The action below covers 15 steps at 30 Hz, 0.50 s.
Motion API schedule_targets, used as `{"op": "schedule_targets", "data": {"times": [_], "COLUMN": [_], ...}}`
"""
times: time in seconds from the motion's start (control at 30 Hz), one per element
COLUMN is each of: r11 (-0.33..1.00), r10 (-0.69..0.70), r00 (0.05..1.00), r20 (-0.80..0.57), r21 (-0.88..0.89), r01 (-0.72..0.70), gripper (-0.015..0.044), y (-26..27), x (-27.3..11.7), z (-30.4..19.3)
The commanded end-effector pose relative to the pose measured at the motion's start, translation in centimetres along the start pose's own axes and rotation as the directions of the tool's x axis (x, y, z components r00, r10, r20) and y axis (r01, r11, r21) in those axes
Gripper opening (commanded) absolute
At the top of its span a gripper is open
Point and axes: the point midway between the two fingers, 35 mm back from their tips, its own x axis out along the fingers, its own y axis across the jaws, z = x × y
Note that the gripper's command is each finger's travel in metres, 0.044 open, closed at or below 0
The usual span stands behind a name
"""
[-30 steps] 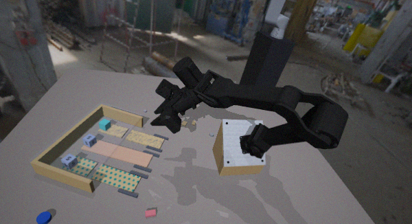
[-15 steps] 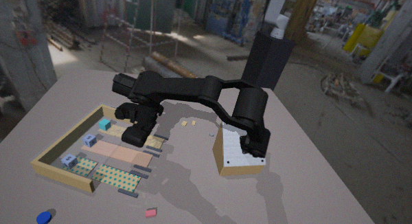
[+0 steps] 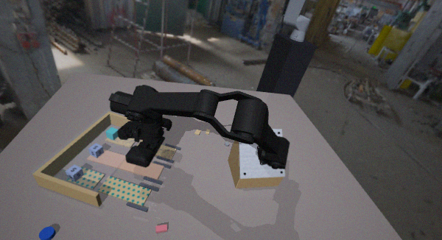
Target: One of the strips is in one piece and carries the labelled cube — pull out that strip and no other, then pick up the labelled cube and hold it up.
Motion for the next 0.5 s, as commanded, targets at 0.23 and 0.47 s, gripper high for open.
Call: {"op": "schedule_targets", "data": {"times": [0.23, 0.47], "r11": [1.0, 1.0], "r10": [-0.003, -0.003], "r00": [1.0, 1.0], "r20": [-0.001, -0.002], "r21": [0.005, 0.005], "r01": [0.003, 0.003], "gripper": [0.0, 0.0], "y": [-0.1, -0.1], "x": [1.8, 2.9], "z": [-0.1, -0.2]}}
